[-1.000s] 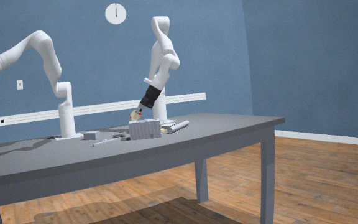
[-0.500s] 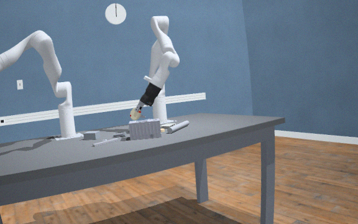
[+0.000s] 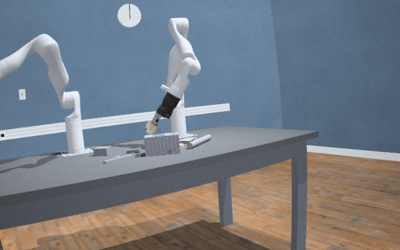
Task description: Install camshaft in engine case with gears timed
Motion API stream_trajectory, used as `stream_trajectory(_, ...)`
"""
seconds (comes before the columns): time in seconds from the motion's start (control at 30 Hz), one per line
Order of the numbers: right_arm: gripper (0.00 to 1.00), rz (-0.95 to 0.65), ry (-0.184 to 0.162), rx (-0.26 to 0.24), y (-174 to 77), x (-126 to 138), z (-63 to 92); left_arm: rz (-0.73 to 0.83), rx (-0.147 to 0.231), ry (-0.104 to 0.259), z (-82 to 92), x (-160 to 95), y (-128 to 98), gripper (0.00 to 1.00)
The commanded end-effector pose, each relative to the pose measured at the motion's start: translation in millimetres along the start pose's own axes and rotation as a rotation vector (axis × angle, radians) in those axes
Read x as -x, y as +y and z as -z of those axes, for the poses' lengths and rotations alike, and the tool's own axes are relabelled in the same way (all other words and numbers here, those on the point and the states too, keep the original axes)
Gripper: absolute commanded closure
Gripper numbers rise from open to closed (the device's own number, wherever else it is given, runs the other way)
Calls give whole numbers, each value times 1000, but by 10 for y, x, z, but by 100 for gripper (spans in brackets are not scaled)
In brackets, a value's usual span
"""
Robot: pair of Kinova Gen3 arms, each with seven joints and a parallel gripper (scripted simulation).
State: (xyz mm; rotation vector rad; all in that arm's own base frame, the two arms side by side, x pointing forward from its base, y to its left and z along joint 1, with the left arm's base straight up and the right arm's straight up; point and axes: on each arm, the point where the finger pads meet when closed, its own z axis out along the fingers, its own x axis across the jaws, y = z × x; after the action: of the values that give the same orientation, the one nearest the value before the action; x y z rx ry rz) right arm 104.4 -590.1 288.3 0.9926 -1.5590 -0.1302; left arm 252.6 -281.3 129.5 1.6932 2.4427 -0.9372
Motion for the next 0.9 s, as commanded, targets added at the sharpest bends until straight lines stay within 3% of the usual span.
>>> stream_trajectory(0.0, 0, -2, 0, 0, 7, -11, 2, 3, -3, 2, 23, 6, -16, 71)
stream_trajectory(0.87, 0, -2, 0, 0, 7, -11, 2, -7, -2, 2, 26, 10, -13, 71)
